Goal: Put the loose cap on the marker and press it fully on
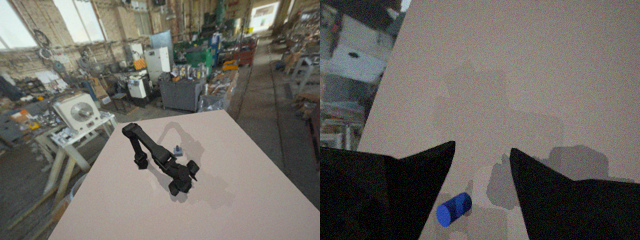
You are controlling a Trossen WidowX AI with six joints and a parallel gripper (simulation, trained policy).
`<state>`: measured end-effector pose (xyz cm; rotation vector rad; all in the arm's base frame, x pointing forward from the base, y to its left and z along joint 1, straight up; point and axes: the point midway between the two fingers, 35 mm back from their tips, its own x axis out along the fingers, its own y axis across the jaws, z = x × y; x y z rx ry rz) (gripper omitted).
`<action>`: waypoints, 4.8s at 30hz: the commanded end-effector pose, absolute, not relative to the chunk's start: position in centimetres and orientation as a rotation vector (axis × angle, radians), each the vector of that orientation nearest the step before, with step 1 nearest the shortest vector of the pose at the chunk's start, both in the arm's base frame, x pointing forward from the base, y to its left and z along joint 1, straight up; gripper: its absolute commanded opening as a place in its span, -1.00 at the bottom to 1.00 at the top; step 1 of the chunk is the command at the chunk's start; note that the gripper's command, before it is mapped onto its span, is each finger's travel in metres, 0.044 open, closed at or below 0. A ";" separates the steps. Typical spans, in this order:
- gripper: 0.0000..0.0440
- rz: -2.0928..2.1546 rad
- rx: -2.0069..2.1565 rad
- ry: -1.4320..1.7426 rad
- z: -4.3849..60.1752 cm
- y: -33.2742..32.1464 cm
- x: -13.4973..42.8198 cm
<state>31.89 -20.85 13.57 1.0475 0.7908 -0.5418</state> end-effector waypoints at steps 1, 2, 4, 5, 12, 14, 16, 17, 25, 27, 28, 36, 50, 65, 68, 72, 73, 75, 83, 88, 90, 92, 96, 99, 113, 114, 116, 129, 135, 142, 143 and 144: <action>0.07 -0.557 1.052 0.814 14.0 -20.7 32.2; 0.07 -0.560 1.053 0.820 14.2 -20.7 32.2; 0.08 -0.566 1.054 0.833 14.4 -20.6 32.4; 0.09 -0.569 1.054 0.839 14.6 -20.5 32.4; 0.12 -0.590 1.057 0.885 15.3 -20.1 32.8; 0.13 -0.596 1.058 0.898 15.5 -20.0 32.9; 0.14 -0.603 1.058 0.912 15.7 -19.8 33.0; 0.15 -0.606 1.058 0.918 15.8 -19.8 33.0; 0.18 -0.632 1.058 0.972 16.2 -19.1 33.4; 0.19 -0.639 1.058 0.986 16.3 -19.0 33.4; 0.20 -0.643 1.058 0.993 16.3 -18.9 33.5; 0.23 -0.671 1.055 1.046 16.4 -18.2 33.8; 0.29 -0.726 1.042 1.133 16.2 -16.8 34.4; 0.34 -0.789 1.016 1.215 15.5 -15.2 35.0; 0.35 -0.801 1.008 1.231 15.3 -14.9 35.1; 0.36 -0.817 0.997 1.252 15.0 -14.3 35.3; 0.36 -0.820 0.994 1.257 14.9 -14.2 35.4; 0.36 -0.827 0.987 1.268 14.8 -13.9 35.4; 0.37 -0.850 0.957 1.312 14.1 -12.5 35.8; 0.37 -0.858 0.936 1.341 13.7 -11.5 36.0; 0.37 -0.859 0.927 1.353 13.5 -11.0 36.1; 0.36 -0.860 0.918 1.366 13.3 -10.6 36.1; 0.36 -0.860 0.899 1.392 12.9 -9.6 36.2; 0.35 -0.859 0.885 1.412 12.5 -9.0 36.3; 0.27 -0.844 0.820 1.509 10.1 -7.2 36.0; 0.26 -0.842 0.816 1.515 9.8 -7.2 35.9; 0.24 -0.837 0.808 1.527 9.3 -7.1 35.9; 0.02 -0.803 0.742 1.581 6.6 -7.0 35.3; -0.68 -0.788 0.714 1.563 7.5 -7.0 35.3; -0.74 -0.744 0.676 1.520 10.1 -6.0 35.8; -0.74 -0.737 0.672 1.516 10.5 -5.8 35.8; -0.74 -0.730 0.668 1.513 10.9 -5.5 35.8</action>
